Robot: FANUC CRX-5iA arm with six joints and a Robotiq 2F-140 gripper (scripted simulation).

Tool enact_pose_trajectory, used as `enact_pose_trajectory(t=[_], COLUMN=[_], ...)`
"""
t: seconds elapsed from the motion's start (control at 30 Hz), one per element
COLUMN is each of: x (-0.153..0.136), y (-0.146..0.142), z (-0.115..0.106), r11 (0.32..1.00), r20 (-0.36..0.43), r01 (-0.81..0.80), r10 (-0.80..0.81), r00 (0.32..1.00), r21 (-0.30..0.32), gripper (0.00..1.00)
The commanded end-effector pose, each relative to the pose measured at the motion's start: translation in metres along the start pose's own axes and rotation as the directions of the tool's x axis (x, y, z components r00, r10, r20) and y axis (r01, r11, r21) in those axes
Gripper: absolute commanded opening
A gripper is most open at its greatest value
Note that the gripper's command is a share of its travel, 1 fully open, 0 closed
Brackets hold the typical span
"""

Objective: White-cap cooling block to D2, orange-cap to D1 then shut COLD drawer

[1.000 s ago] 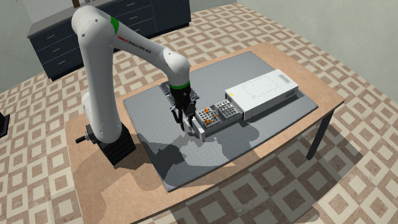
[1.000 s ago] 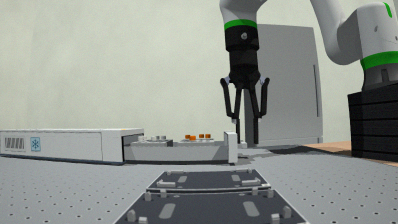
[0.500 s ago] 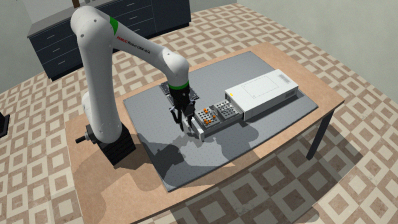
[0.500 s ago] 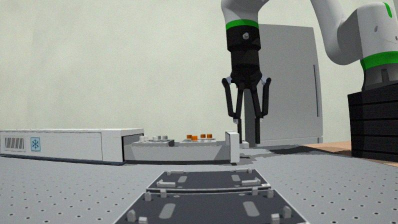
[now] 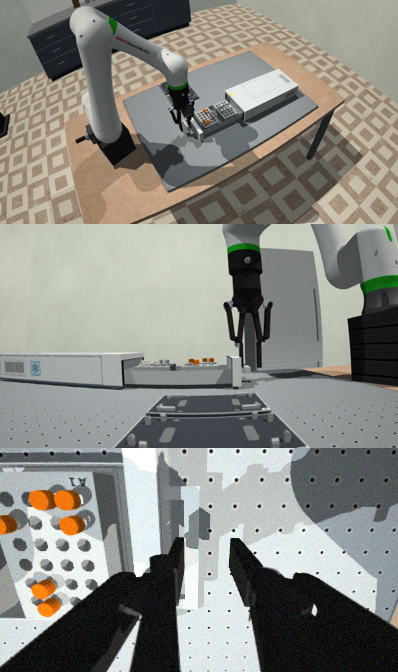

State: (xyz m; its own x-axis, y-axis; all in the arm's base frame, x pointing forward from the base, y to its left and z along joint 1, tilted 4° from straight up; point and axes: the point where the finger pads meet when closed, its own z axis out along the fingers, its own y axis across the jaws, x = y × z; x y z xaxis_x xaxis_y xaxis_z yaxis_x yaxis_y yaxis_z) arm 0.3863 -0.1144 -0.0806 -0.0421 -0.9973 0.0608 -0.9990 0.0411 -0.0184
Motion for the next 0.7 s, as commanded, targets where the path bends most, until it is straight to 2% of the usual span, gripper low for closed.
enact_pose_trajectory(t=[0.0, 0.67], x=[0.0001, 0.0001], y=[0.0004, 0.0064], z=[-0.0004, -0.0004], r11=[1.0, 1.0], r20=[0.0, 0.0], r01=[0.0, 0.0], r10=[0.0, 0.0], r00=[1.0, 1.0], r21=[0.001, 0.001], gripper=[0.34, 0.34])
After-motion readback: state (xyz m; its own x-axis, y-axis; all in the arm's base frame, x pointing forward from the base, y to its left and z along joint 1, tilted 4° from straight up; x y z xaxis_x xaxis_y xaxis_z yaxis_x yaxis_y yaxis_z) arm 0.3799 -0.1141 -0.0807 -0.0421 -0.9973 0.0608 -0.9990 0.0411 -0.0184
